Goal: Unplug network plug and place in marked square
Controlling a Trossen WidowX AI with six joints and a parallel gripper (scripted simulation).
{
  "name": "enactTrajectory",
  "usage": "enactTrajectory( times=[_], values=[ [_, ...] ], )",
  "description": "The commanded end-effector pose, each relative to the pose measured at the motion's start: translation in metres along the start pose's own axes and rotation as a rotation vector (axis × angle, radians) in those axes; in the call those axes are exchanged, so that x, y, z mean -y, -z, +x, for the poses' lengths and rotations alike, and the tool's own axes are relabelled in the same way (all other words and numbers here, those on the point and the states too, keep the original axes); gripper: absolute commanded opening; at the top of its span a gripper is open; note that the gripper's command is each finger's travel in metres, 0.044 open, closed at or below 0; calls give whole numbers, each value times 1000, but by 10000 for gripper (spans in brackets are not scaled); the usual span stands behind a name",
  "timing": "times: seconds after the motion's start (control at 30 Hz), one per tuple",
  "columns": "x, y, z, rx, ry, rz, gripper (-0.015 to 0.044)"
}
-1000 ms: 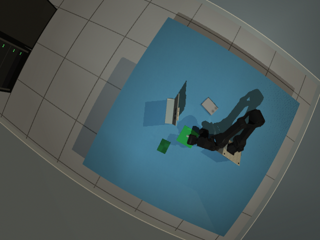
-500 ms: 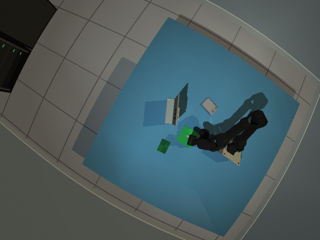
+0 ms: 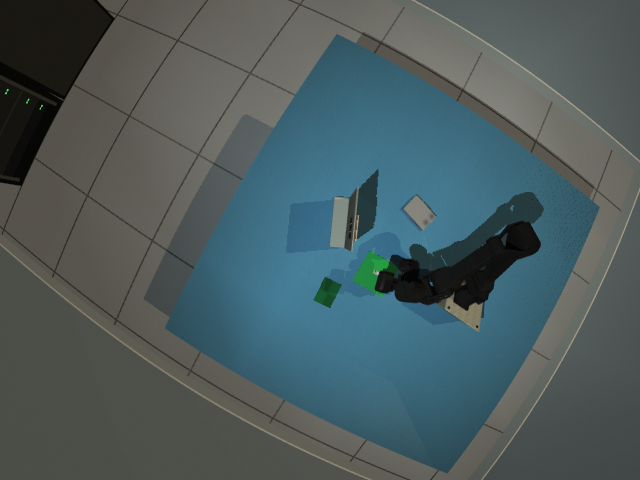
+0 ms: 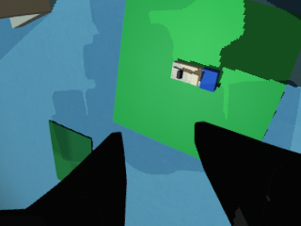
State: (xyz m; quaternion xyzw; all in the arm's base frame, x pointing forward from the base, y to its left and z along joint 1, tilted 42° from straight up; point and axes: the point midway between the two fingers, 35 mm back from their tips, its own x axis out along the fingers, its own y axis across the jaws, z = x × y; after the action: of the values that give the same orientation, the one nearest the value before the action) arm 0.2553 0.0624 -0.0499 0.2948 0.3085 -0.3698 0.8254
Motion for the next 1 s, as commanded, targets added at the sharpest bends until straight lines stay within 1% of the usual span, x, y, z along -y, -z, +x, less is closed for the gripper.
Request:
enactTrajectory(
  times=[0.0, 0.97],
  values=[
    [-7, -1, -6, 2, -12, 11, 156],
    [-24, -3, -42, 4, -14, 10, 156]
  ],
)
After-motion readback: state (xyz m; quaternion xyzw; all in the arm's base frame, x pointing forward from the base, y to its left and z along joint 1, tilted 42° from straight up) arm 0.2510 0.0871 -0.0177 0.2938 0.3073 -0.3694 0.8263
